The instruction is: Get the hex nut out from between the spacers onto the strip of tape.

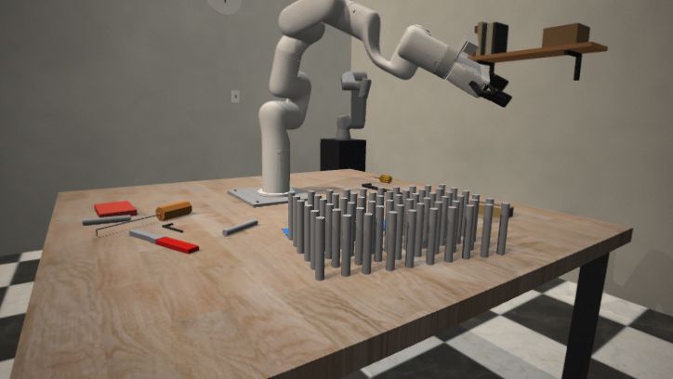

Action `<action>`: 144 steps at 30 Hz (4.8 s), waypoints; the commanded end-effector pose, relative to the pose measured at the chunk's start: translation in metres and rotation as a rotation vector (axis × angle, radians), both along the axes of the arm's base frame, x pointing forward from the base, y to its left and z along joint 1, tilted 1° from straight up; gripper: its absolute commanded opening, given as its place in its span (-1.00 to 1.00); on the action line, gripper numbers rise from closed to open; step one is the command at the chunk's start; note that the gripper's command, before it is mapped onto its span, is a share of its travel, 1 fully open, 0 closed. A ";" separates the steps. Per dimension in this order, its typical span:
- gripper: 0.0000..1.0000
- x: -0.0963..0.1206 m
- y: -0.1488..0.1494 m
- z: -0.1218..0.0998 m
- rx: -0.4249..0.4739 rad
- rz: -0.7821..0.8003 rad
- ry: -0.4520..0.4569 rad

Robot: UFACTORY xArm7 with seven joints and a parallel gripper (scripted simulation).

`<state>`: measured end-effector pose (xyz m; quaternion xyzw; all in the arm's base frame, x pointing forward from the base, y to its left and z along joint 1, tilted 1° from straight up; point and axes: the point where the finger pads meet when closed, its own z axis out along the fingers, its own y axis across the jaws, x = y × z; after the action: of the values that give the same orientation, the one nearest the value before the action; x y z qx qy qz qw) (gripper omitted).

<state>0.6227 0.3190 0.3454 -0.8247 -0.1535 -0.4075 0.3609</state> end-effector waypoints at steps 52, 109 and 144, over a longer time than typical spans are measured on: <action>1.00 -0.222 -0.612 -0.120 -1.376 0.780 -0.208; 0.29 -0.519 -0.681 -0.243 -1.260 1.442 -0.226; 0.29 -0.519 -0.681 -0.277 -1.260 1.442 -0.226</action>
<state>0.1029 -0.3607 0.0678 -0.5303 -0.8477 -0.0085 0.0001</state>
